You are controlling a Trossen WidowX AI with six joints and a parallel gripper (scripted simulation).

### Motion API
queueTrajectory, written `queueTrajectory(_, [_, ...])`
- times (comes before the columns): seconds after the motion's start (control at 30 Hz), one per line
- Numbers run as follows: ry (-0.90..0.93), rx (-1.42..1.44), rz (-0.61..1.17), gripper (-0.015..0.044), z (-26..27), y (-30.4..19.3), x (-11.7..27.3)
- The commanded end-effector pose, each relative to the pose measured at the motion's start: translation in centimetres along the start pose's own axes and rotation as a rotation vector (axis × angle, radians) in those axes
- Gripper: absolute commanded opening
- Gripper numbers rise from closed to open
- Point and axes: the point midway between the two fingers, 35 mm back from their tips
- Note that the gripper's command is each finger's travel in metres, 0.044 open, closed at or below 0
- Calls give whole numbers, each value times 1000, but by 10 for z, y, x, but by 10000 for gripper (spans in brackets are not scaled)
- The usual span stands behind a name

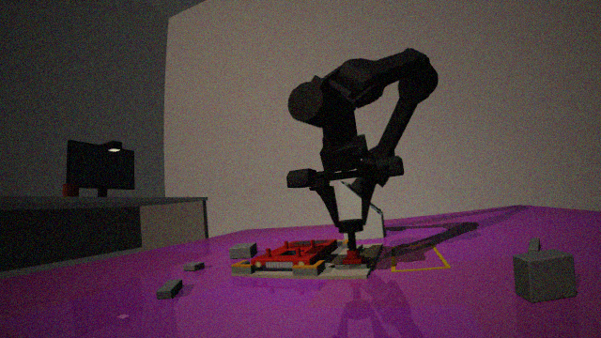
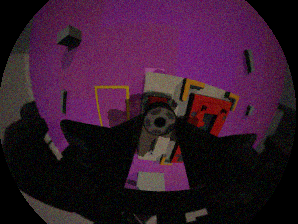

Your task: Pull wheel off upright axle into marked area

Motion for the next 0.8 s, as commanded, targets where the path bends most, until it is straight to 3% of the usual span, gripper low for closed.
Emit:
queueTrajectory(0.0, [-4, 7, -4, 0, 1, 0, 3])
queueTrajectory(0.77, [1, -5, 1, 0, -1, -3, 34])
Point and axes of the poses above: the point midway between the two fingers, 35 mm back from their tips, its own x axis back along the fingers, its own z axis across the jaws, y = z × x, and after that the axes turned 6 degrees about -x, right-handed
